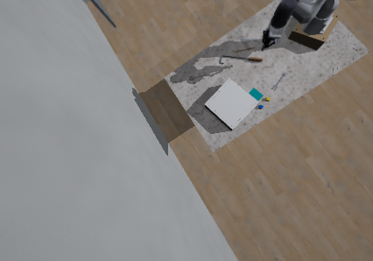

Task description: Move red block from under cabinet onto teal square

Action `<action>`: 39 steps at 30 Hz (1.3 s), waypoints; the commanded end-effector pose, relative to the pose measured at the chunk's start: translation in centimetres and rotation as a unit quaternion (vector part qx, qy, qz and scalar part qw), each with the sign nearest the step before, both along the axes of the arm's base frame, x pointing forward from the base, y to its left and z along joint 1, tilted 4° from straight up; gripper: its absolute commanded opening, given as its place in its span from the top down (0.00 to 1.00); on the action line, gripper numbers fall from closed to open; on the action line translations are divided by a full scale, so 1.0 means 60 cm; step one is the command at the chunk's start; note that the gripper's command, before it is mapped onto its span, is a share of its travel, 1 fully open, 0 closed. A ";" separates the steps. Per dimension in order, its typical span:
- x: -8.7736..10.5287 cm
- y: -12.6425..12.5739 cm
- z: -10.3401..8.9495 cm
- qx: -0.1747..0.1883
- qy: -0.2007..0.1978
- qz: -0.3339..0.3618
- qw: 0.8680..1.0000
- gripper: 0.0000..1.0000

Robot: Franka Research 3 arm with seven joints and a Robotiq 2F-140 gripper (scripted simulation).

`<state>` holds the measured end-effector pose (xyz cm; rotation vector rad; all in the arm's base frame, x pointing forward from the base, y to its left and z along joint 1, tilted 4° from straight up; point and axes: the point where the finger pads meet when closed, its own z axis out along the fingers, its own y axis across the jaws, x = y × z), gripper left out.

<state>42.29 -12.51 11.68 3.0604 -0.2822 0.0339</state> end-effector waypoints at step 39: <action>0.004 -0.005 0.000 0.005 -0.030 -0.393 0.919 1.00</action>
